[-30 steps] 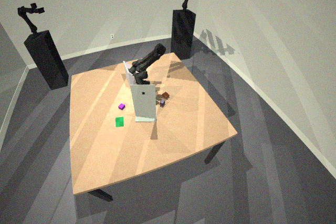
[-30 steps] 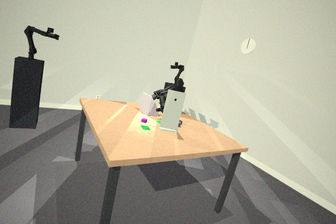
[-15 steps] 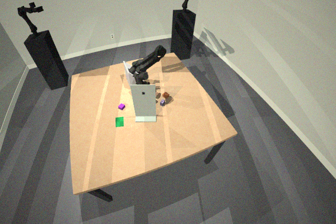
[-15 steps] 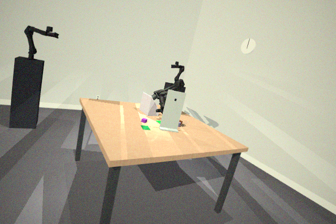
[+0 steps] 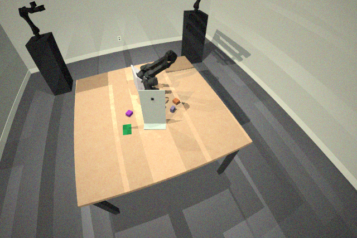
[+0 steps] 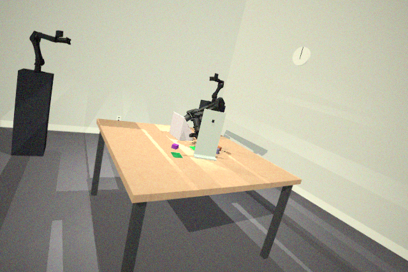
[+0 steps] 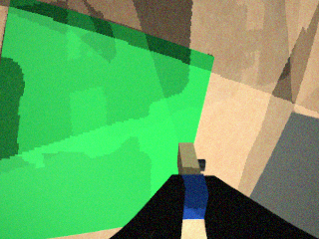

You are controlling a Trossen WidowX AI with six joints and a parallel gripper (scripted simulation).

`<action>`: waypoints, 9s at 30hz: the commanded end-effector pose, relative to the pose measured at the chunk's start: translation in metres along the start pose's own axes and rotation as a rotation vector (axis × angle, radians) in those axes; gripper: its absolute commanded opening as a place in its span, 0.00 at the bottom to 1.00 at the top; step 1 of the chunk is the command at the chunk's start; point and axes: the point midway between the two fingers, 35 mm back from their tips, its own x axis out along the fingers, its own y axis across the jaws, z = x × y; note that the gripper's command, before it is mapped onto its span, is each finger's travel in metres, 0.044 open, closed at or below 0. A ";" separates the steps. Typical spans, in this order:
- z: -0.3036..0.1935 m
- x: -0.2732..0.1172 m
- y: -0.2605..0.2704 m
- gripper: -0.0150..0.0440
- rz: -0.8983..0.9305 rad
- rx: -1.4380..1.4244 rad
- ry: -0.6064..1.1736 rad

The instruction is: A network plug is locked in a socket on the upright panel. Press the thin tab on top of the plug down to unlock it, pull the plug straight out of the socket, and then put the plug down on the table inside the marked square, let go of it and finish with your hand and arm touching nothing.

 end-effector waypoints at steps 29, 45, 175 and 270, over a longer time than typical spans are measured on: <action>0.001 0.016 0.011 0.25 0.002 -0.002 0.000; 0.002 0.023 0.017 0.25 0.003 -0.003 -0.003; -0.010 -0.017 0.002 0.52 0.014 -0.001 0.021; -0.009 -0.069 -0.028 0.52 0.008 0.009 0.021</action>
